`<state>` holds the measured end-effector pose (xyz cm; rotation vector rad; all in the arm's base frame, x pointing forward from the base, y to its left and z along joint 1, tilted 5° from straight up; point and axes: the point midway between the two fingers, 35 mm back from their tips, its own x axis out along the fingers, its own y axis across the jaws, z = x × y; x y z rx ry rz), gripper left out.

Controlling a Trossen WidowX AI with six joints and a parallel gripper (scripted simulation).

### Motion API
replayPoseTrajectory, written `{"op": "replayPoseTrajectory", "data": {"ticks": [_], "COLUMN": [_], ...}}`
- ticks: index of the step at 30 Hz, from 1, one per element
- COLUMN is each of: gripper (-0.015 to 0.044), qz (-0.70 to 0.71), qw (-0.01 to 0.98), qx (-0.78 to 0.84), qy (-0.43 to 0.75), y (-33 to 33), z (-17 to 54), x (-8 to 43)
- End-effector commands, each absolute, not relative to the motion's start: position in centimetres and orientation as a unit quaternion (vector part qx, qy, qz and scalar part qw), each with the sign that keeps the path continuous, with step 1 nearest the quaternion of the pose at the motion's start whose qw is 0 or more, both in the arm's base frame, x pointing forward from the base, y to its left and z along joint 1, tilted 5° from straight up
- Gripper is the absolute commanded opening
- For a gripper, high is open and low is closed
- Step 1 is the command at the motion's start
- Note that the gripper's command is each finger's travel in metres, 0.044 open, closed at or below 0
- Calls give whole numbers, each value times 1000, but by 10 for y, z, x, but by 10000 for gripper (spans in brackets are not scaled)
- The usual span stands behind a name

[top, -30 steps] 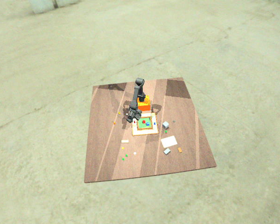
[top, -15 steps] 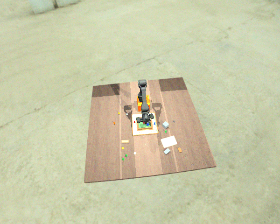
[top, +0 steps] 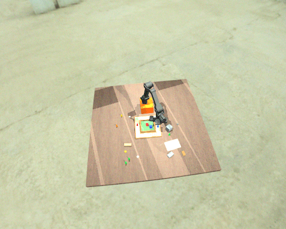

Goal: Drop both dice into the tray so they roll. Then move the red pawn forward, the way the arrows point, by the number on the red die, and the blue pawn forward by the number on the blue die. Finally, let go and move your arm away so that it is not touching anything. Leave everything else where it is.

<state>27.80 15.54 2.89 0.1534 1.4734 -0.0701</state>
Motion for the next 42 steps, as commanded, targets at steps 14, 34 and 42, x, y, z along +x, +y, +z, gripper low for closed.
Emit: {"op": "replayPoseTrajectory", "data": {"ticks": [14,34,42], "gripper": [200,200,95], "qz": [-51,-51,-51], "qw": [736,736,736], "qx": [84,84,84], "qy": [670,670,670], "y": [157,159,159], "z": [10,-23,-27], "x": [280,283,283]}}
